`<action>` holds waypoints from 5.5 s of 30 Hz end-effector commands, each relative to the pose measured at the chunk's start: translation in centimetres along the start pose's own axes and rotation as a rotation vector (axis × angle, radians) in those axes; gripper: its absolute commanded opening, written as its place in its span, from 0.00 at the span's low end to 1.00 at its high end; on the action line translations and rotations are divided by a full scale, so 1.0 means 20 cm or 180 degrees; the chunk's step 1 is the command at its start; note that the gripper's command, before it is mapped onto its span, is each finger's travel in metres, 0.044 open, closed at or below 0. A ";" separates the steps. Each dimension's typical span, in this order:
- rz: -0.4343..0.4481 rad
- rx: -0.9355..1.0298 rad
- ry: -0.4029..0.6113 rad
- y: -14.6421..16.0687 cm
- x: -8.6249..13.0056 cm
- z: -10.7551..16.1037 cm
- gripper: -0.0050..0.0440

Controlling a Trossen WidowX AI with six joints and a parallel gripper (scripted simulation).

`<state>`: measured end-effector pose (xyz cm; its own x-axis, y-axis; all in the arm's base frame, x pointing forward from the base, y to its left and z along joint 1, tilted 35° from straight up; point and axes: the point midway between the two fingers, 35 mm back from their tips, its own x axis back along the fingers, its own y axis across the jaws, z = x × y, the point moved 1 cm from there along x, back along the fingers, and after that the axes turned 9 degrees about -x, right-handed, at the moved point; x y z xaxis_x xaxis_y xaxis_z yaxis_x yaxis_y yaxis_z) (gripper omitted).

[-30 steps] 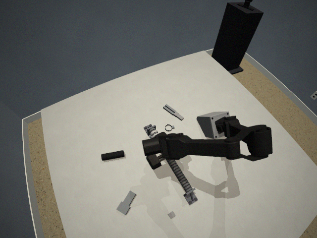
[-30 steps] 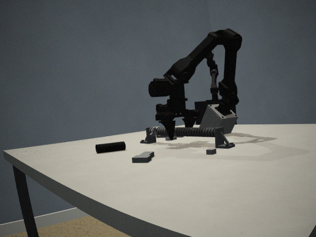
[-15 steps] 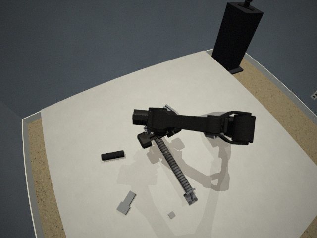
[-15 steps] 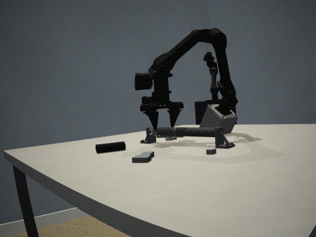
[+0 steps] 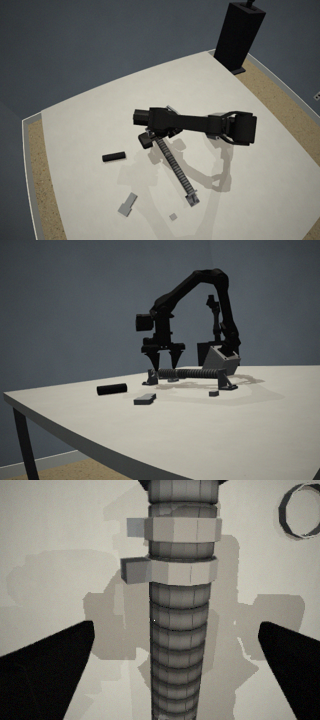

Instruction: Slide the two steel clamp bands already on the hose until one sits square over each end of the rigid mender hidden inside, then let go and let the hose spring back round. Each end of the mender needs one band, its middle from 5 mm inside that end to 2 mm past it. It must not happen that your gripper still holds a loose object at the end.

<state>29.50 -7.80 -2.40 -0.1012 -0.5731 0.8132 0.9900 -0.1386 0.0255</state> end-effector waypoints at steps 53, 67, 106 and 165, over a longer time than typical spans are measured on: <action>0.0021 0.5002 0.0009 0.17 0.17 -0.13 0.29; 0.0021 0.5002 0.0009 0.17 0.06 -0.13 0.29; 0.0025 0.5028 -0.0023 0.17 -0.02 -0.13 0.10; 0.0026 0.5027 -0.0021 0.13 -0.02 0.15 0.10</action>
<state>32.43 -6.10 -1.37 -0.0968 -0.5620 0.8214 0.0928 0.8166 0.5697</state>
